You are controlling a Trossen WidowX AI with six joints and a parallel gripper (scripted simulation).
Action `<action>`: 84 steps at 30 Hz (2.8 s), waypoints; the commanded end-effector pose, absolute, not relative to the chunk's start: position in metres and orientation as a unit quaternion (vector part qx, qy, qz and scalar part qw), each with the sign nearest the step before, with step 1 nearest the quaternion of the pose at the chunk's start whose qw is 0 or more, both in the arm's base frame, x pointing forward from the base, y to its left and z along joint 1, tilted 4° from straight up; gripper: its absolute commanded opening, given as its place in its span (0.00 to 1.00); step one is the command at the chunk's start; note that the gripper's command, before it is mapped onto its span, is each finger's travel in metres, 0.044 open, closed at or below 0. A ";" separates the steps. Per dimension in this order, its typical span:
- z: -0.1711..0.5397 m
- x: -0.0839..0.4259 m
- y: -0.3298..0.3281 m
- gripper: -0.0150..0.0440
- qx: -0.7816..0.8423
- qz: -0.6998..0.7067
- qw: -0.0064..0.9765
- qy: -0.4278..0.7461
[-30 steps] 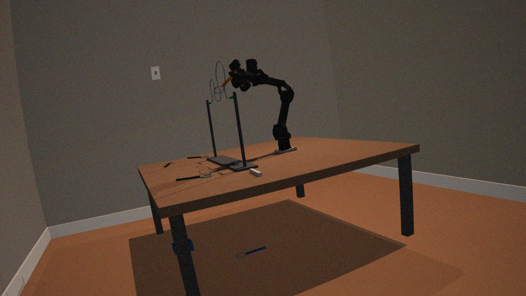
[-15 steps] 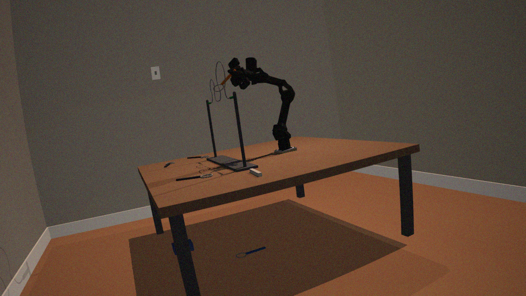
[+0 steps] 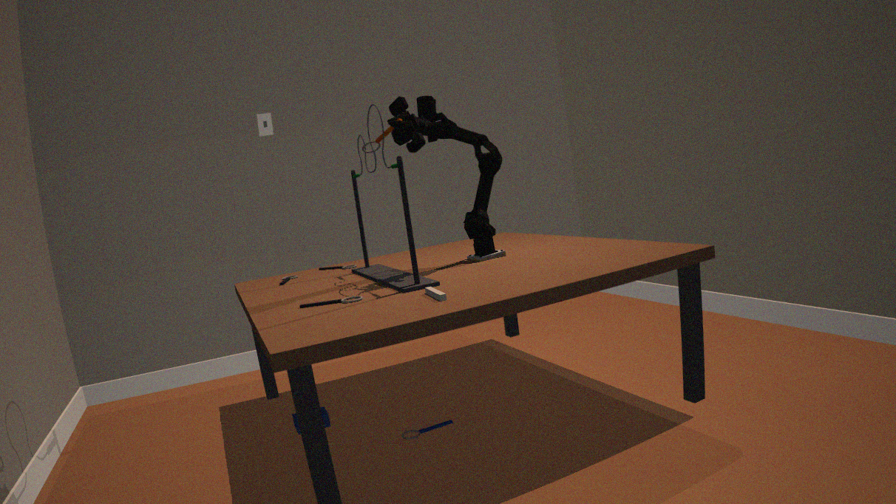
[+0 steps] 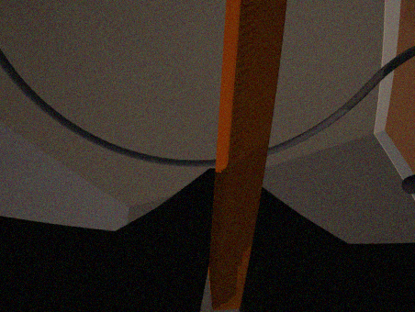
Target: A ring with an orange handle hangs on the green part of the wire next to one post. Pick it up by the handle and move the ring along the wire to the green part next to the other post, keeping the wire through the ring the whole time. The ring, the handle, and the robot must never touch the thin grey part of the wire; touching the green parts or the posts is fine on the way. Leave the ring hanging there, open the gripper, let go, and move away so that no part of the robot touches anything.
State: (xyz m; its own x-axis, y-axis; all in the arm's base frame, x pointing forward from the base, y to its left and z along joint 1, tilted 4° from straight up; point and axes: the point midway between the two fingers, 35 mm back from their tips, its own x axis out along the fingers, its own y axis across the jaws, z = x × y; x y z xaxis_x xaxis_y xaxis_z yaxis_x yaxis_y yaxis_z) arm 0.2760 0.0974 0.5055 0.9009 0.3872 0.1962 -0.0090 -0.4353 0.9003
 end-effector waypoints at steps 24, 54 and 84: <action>0.504 0.275 0.100 0.00 0.763 0.169 0.610 0.132; 0.497 0.275 0.102 0.00 0.705 0.143 0.679 0.147; 0.490 0.276 0.102 0.00 0.640 0.115 0.743 0.161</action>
State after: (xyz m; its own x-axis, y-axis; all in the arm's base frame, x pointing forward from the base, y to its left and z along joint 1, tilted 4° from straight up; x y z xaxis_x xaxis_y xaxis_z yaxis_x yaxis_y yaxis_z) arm 0.2774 0.1027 0.4864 0.9185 0.3839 -0.0945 0.0448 0.1362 0.9897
